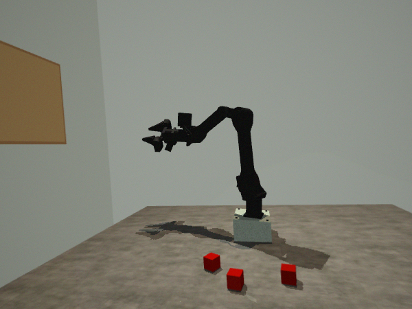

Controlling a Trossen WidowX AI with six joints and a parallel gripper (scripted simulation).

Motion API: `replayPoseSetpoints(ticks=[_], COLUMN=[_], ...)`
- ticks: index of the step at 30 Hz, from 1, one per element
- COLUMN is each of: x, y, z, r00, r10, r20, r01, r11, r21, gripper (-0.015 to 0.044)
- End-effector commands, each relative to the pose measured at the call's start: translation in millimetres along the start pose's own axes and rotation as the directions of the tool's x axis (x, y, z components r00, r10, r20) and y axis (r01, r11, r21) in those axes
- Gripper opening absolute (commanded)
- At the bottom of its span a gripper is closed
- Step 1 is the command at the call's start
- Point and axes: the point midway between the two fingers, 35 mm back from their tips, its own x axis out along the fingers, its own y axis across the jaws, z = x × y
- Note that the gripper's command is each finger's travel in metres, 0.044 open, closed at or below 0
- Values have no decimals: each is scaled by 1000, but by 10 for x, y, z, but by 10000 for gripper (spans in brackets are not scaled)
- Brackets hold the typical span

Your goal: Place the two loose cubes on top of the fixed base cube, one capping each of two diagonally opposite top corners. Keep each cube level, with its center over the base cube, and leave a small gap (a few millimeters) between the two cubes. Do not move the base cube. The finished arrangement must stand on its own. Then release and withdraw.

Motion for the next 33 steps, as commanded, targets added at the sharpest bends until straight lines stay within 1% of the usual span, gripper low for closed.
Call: replayPoseSetpoints(ticks=[1, 5, 10, 15, 20, 24, 28, 33], x=[6, 109, 209, 236, 192, 103, -29, -254], y=[-16, -342, -848, -1363, -1875, -2275, -2659, -3108], z=[-3, -65, -169, -283, -401, -496, -588, -695], r00=[1000, 997, 979, 944, 892, 839, 776, 684], r10=[-4, -80, -199, -318, -435, -523, -605, -696], r20=[1, 23, 55, 87, 121, 149, 179, 221], r01=[4, 83, 205, 309, 369, 370, 320, 184], r11=[1000, 985, 907, 759, 549, 347, 132, -129], r21=[-7, -152, -369, -573, -750, -862, -938, -974], gripper=[374, 269, 265, 265, 265, 265, 265, 265])
